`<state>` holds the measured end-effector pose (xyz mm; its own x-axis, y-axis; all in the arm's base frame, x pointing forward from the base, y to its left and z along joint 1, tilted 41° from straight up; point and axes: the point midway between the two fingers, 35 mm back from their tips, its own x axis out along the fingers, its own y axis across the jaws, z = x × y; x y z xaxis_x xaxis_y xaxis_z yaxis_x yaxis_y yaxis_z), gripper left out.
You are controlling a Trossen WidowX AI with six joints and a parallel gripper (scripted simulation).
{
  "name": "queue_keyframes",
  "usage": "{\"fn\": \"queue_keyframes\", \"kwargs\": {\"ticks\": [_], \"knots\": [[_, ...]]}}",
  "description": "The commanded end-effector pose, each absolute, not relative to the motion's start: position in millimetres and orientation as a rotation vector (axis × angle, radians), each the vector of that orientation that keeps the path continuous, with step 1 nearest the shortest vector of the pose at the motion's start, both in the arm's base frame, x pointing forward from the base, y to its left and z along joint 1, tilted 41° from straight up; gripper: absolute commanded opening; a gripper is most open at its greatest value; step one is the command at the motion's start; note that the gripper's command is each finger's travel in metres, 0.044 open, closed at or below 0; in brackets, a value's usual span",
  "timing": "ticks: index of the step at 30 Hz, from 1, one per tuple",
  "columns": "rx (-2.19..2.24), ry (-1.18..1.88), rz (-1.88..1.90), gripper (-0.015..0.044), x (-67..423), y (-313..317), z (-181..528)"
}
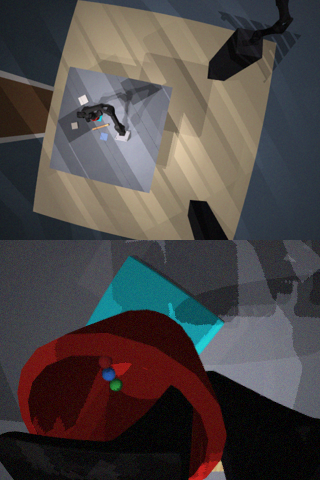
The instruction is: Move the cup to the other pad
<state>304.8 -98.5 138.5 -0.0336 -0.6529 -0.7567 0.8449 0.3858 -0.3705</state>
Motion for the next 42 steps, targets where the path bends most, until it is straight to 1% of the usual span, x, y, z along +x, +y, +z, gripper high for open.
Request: {"fn": "queue_keyframes", "kwargs": {"ticks": [1, 18, 32, 37, 42], "knots": [[0.219, 1.055, -1.218, 0.0000, 304, -102, 134], [0.218, 1.054, -1.219, 0.0000, 303, -117, 118], [0.228, 1.049, -1.221, 0.0000, 303, -116, 121], [0.228, 1.049, -1.221, 0.0128, 303, -116, 121], [0.228, 1.049, -1.221, 0.0128, 303, -116, 121]]}}
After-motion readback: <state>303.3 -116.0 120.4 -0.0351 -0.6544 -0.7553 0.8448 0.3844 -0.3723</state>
